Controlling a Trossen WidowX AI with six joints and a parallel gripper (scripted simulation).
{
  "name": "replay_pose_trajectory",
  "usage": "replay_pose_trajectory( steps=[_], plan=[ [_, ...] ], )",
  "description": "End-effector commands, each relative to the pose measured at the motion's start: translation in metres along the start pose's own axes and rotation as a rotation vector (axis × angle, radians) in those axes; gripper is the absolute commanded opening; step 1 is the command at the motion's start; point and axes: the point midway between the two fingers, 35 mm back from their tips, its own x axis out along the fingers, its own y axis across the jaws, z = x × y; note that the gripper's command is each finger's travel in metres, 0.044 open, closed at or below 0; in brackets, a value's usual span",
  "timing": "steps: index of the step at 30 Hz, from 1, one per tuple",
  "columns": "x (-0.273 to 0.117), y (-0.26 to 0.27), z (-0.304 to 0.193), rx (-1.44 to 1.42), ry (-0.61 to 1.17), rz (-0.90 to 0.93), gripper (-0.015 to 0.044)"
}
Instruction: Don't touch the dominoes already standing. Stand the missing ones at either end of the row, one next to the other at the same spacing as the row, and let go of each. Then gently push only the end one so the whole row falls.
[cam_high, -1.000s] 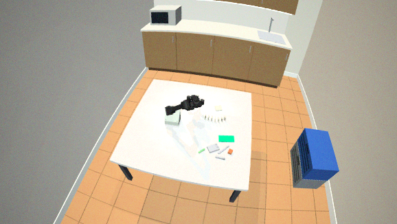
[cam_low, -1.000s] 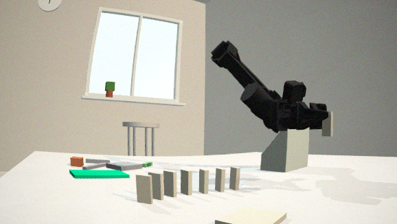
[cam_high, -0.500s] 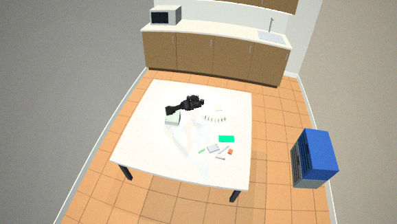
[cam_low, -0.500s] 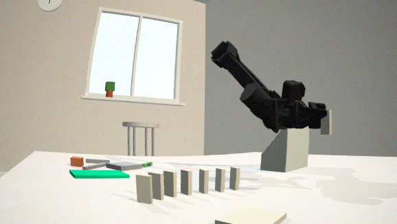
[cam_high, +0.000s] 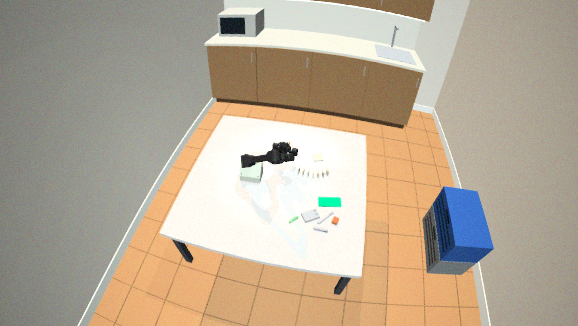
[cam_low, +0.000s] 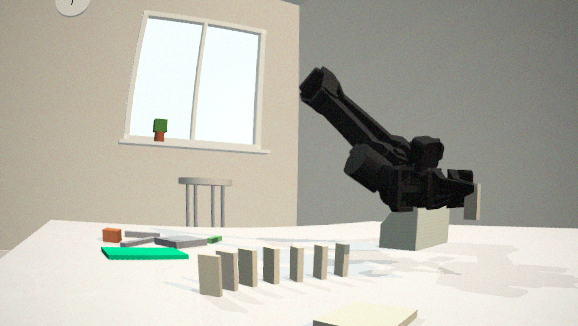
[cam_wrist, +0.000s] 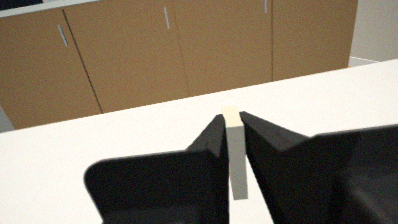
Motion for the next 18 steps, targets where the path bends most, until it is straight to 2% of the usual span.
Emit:
replay_pose_trajectory(
  steps=[1,18],
  plan=[
    [0.003,0.0,-0.018,0.002,0.001,0.007,0.0024],
    [0.005,0.007,-0.078,0.011,-0.005,0.005,0.0024]
  ],
)
